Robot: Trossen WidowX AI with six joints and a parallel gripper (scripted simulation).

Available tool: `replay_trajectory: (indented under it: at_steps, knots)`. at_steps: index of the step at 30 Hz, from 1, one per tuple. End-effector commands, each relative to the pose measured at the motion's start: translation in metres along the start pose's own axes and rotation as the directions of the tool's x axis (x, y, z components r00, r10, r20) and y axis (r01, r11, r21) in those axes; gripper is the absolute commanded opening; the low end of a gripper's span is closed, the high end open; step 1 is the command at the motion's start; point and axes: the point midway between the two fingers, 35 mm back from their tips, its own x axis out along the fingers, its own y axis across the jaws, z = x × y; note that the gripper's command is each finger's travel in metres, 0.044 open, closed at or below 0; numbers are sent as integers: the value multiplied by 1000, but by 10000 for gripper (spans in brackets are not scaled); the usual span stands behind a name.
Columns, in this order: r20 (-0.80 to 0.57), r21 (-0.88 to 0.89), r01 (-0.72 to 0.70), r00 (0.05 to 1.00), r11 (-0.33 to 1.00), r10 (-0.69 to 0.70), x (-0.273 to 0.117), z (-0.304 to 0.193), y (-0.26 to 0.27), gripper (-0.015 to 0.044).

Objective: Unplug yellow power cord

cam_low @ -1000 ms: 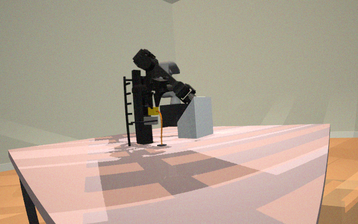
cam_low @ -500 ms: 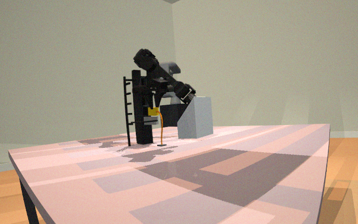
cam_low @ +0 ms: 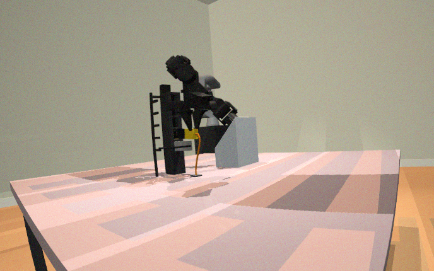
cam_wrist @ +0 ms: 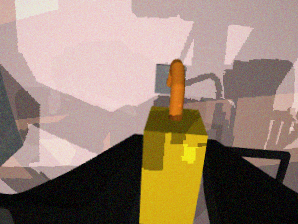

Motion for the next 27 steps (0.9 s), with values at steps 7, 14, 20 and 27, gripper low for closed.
replay_trajectory:
  at_steps: [7,14,20,27]
  knots:
    - [0,7,-2,1000,1000,2,1,-4,-1,236]
    - [2,7,-2,1000,1000,2,-2,8,-3,420]
    - [4,8,-2,1000,1000,2,-12,57,-2,440]
    - [4,8,-2,1000,1000,2,-12,57,-2,440]
